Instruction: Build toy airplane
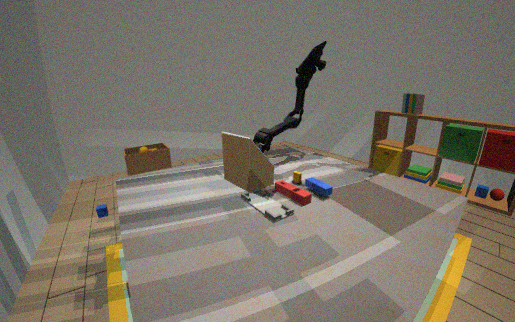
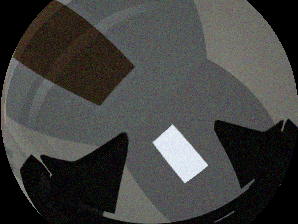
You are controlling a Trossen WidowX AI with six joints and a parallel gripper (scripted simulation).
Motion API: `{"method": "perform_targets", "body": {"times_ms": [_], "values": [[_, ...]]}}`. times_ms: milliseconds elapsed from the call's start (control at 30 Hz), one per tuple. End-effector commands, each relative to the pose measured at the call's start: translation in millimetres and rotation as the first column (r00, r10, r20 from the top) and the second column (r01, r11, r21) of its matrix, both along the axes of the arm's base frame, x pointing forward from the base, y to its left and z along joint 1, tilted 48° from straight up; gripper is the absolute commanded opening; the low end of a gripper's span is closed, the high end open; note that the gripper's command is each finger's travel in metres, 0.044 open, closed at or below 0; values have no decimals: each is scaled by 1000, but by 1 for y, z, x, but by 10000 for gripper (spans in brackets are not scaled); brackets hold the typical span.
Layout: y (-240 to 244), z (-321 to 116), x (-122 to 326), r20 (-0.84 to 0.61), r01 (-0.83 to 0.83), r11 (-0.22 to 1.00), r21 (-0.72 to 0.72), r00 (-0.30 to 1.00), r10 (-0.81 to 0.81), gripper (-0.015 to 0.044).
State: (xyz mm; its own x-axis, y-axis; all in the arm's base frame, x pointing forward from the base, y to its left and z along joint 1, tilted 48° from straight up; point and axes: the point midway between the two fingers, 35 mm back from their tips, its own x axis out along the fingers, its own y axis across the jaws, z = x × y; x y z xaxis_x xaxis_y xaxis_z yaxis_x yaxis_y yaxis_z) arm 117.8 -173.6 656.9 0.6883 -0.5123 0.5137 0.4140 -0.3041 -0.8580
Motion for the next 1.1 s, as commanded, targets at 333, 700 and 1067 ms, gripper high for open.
{"method": "perform_targets", "body": {"times_ms": [333,700,1067], "values": [[-110,-150,94,-12,-209,753,624,961,277,440],[-116,-309,177,26,-142,229,963,895,446,440],[-51,-471,217,10,199,-324,925,840,543,440]]}}
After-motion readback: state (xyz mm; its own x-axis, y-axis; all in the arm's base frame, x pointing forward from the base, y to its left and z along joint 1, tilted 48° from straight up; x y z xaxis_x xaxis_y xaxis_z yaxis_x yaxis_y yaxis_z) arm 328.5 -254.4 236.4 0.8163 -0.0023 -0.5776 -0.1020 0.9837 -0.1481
